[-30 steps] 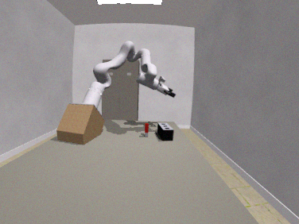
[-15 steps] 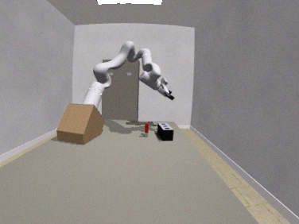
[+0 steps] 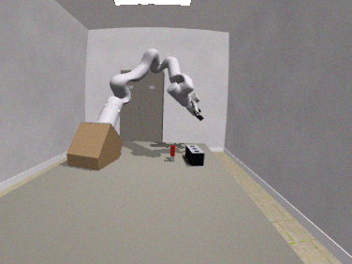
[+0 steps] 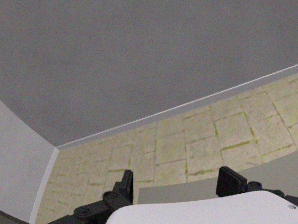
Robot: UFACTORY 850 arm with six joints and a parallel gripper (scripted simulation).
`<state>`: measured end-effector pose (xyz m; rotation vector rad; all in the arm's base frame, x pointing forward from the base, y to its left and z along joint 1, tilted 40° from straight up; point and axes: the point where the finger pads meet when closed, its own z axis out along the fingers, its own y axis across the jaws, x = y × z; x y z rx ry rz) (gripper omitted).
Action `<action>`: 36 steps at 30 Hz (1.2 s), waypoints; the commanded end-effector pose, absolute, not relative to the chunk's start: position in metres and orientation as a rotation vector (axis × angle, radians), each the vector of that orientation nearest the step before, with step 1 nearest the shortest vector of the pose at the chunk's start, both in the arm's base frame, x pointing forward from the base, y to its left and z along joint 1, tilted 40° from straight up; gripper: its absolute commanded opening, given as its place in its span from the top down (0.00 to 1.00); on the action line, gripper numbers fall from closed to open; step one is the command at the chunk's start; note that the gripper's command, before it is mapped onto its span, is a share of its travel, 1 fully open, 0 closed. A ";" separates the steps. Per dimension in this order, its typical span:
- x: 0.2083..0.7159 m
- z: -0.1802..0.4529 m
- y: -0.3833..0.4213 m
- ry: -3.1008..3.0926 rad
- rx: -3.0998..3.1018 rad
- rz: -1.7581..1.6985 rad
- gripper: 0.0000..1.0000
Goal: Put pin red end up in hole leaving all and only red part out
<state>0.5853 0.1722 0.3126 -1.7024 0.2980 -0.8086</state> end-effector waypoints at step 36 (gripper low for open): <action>0.524 0.280 0.212 0.079 -1.988 -0.137 0.00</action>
